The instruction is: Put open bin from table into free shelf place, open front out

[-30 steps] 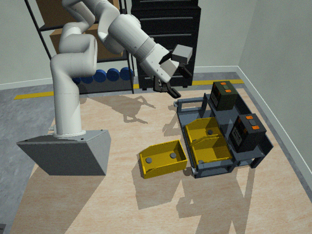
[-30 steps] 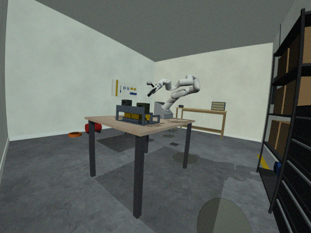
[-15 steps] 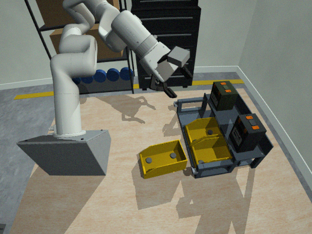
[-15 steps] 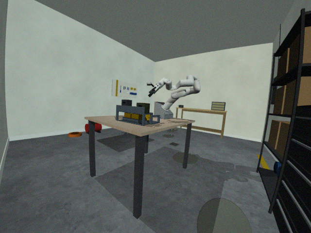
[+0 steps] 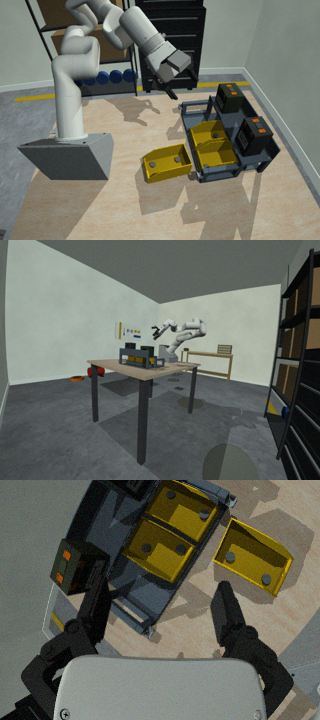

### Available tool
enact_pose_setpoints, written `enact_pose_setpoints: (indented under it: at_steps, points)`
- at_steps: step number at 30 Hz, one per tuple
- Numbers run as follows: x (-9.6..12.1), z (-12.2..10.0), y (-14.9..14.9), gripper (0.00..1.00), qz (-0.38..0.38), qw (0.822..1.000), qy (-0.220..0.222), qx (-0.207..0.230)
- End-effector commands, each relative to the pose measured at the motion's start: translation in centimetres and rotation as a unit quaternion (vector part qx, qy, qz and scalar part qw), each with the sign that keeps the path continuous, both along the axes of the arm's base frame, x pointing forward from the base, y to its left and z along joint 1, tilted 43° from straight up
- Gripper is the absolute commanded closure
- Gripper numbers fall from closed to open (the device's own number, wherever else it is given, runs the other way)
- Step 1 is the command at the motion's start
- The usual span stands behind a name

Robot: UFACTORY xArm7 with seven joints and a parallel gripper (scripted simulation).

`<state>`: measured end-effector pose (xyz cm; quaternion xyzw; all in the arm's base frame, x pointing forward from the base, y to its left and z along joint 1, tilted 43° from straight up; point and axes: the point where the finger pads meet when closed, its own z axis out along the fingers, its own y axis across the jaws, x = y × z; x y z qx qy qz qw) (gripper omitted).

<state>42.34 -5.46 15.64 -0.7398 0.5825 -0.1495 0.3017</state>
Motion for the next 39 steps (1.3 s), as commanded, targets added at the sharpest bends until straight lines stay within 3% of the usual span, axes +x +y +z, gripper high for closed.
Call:
enact_pose_setpoints:
  at_steps: [1, 3, 15, 20, 32, 37, 39]
  points:
    - [-0.03, 0.1, -0.15, 0.0, -0.051, 0.997, 0.047, 0.03]
    - [-0.09, 0.09, -0.17, 0.0, -0.084, 0.992, 0.08, 0.051]
    - [-0.09, 0.09, -0.17, 0.0, -0.084, 0.992, 0.08, 0.051]
    - [-0.17, 0.09, -0.2, 0.0, -0.167, 0.967, 0.161, 0.101]
    - [-0.17, 0.09, -0.2, 0.0, -0.167, 0.967, 0.161, 0.101]
    - [-0.2, 0.08, -0.22, 0.0, -0.247, 0.927, 0.239, 0.15]
    - [-0.2, 0.08, -0.22, 0.0, -0.247, 0.927, 0.239, 0.15]
